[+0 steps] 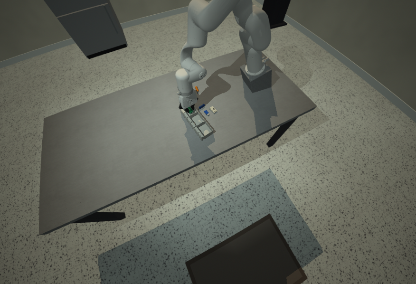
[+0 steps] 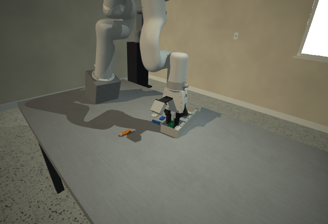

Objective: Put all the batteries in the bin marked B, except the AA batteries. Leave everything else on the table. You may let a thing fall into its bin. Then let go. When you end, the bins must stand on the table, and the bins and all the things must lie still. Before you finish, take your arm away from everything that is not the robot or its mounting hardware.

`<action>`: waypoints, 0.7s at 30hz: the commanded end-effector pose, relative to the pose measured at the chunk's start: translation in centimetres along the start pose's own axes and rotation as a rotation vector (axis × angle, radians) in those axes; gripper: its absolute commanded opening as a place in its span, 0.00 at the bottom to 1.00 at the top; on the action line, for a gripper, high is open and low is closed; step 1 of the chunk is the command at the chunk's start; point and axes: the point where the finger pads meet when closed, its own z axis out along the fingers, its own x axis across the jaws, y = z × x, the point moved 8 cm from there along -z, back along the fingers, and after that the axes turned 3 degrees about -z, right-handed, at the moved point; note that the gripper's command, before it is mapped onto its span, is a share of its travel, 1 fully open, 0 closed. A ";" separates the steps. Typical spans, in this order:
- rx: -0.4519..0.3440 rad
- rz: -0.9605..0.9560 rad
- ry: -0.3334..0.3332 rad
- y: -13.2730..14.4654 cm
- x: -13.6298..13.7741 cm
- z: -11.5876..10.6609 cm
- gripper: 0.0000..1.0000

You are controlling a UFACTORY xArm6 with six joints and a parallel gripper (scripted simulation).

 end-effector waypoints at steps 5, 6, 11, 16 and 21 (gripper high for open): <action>0.000 0.000 -0.004 0.0 -0.1 -0.8 0.33; 0.000 0.000 -0.004 0.0 -0.1 -1.0 0.33; 0.000 0.000 -0.004 0.0 -0.1 -1.6 0.33; 0.000 0.000 -0.004 0.0 -0.1 -2.3 0.33; 0.000 0.000 -0.004 0.0 -0.1 -3.1 0.33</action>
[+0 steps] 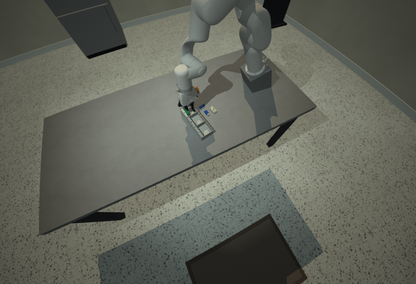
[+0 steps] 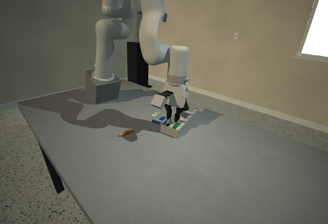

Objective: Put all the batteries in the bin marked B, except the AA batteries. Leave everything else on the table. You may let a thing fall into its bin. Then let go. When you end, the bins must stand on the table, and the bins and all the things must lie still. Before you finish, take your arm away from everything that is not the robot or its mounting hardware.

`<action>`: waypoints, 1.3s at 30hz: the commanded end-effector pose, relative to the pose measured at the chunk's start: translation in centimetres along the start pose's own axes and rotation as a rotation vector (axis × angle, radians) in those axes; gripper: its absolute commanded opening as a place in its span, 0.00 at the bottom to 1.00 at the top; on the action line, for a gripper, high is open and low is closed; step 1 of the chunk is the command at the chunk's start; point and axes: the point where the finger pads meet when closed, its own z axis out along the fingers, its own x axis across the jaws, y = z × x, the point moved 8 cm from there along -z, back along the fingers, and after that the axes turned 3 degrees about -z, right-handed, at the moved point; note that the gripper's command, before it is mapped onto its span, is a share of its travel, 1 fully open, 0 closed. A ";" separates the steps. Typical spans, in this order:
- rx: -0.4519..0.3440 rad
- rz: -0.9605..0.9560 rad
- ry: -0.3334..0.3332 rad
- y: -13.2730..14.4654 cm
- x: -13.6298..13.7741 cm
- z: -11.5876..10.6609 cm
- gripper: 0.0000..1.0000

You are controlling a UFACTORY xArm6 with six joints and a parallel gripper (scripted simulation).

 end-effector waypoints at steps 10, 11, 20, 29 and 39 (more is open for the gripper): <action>0.000 0.000 -0.003 0.0 -0.1 -2.0 1.00; 0.000 0.000 -0.003 0.0 -0.1 -2.4 1.00; 0.000 0.000 -0.003 0.0 -0.1 -5.3 1.00; 0.000 0.000 -0.003 0.0 -0.1 -8.9 1.00; 0.000 0.000 -0.003 0.0 -0.1 -12.1 1.00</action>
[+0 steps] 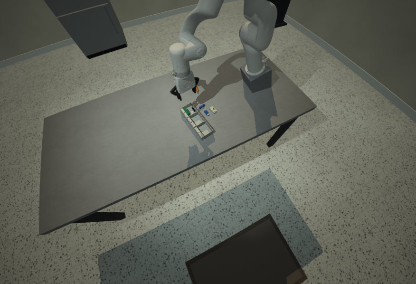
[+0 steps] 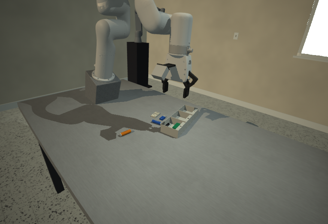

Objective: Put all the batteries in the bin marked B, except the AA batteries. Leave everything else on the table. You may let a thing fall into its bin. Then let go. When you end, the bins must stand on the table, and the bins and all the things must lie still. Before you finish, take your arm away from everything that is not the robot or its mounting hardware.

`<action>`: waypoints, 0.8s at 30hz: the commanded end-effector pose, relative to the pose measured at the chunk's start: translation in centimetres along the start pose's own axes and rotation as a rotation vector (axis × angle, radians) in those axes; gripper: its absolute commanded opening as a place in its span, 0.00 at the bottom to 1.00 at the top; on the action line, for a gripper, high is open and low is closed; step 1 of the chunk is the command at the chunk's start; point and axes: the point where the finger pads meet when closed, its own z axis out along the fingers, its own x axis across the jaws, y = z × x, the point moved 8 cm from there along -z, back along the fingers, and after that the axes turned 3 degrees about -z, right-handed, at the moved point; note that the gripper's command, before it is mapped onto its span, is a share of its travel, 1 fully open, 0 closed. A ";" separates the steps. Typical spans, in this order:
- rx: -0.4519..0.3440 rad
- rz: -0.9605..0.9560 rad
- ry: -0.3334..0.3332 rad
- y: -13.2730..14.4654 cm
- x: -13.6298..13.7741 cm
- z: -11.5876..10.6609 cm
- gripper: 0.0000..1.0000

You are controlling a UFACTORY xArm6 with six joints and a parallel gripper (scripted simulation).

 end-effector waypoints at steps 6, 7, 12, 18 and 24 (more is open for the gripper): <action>0.001 0.000 -0.005 0.0 -0.1 -3.8 1.00; 0.001 0.000 -0.005 0.0 -0.1 -4.0 1.00; 0.001 0.000 -0.005 0.0 -0.1 -4.0 1.00; 0.001 0.000 -0.005 0.0 -0.1 -4.0 1.00; 0.001 0.000 -0.005 0.0 -0.1 -4.0 1.00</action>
